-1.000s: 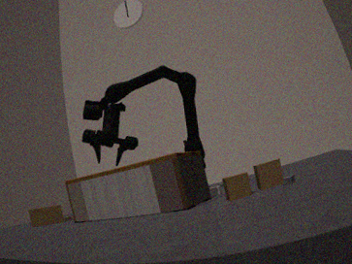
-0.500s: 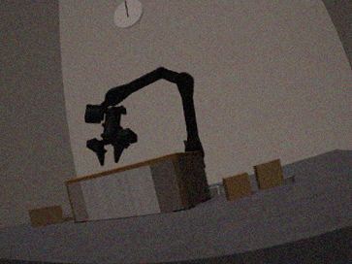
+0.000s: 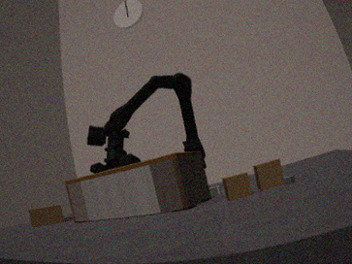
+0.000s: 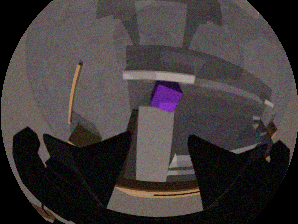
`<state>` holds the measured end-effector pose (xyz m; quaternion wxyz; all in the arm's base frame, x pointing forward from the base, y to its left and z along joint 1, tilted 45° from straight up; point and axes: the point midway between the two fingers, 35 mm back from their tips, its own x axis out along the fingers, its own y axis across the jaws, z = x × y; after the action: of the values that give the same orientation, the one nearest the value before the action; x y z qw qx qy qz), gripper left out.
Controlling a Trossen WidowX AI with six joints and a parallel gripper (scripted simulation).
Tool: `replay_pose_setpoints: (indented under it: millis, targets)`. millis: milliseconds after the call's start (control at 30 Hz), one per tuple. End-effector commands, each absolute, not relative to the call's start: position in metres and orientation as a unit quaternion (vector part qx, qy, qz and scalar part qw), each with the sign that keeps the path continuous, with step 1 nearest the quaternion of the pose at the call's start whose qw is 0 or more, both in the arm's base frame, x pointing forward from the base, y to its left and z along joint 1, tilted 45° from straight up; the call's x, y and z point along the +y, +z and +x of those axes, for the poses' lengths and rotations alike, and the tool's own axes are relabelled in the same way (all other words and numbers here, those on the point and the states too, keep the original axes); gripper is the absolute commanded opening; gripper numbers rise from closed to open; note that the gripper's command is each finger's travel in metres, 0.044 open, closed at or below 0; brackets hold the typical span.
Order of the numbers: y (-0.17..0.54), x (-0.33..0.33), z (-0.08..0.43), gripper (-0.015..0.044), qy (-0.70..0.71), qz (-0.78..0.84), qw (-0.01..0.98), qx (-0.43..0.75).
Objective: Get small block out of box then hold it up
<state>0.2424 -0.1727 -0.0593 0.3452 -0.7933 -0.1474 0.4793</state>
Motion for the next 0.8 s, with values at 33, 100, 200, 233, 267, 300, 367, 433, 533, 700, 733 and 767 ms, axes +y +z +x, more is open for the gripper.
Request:
replay_pose_setpoints:
  millis: [33, 100, 200, 233, 267, 300, 367, 433, 533, 700, 733, 767]
  targets:
    - [-0.068, -0.163, 0.242, 0.0285, 0.475, -0.795, 0.349, -0.145]
    - [-0.068, -0.163, 0.242, 0.0285, 0.475, -0.795, 0.349, -0.144]
    - [-0.071, -0.161, 0.243, 0.0285, 0.475, -0.795, 0.349, -0.144]
    - [-0.072, -0.159, 0.243, 0.0285, 0.475, -0.795, 0.349, -0.144]
    - [-0.073, -0.158, 0.243, 0.0285, 0.475, -0.795, 0.349, -0.144]
    - [-0.074, -0.157, 0.244, 0.0285, 0.475, -0.795, 0.349, -0.144]
    - [-0.077, -0.155, 0.244, 0.0285, 0.475, -0.795, 0.349, -0.144]
    - [-0.079, -0.153, 0.245, 0.0285, 0.475, -0.795, 0.349, -0.144]
    - [-0.082, -0.149, 0.246, 0.0285, 0.475, -0.795, 0.349, -0.144]
    - [-0.088, -0.143, 0.247, 0.0285, 0.475, -0.795, 0.349, -0.144]
    - [-0.089, -0.142, 0.247, 0.0285, 0.475, -0.795, 0.349, -0.144]
    - [-0.09, -0.141, 0.248, 0.0285, 0.475, -0.795, 0.349, -0.144]
